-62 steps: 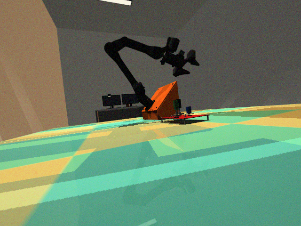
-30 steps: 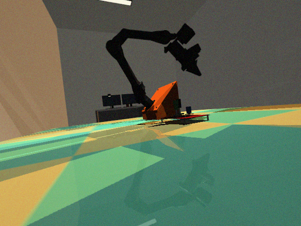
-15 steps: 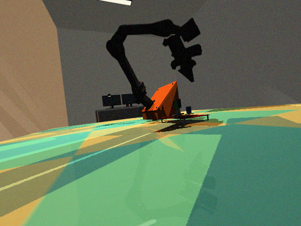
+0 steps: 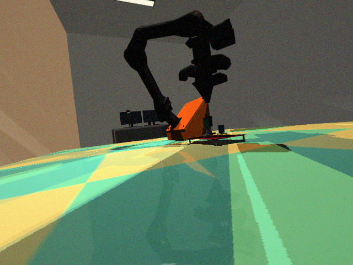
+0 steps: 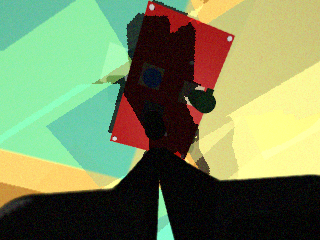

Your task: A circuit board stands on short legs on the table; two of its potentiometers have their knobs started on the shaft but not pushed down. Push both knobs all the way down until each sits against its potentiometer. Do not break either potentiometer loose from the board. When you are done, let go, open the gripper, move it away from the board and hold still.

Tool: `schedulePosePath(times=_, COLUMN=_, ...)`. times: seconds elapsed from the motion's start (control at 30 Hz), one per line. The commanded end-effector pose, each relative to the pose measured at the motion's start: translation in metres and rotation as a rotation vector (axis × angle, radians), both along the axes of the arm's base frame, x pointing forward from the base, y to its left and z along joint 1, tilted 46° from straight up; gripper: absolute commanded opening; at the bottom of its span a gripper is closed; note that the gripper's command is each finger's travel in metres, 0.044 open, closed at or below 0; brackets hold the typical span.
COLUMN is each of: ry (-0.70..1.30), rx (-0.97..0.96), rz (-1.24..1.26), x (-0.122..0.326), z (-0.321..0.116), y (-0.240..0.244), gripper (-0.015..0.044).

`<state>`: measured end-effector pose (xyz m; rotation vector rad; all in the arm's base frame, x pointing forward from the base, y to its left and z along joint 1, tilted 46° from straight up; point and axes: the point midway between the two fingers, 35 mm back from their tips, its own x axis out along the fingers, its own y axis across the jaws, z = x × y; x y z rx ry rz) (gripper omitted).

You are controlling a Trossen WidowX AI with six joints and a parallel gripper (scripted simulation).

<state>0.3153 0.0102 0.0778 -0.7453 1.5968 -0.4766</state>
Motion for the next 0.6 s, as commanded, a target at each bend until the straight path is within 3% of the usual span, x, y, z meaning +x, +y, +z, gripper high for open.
schedulePosePath(times=0.0, ry=-0.001, rx=-0.011, rz=-0.005, x=0.000, z=-0.005, y=-0.007, gripper=0.0000)
schedulePosePath(times=0.57, ry=-0.002, rx=-0.012, rz=-0.005, x=-0.001, z=-0.023, y=-0.025, gripper=0.0000)
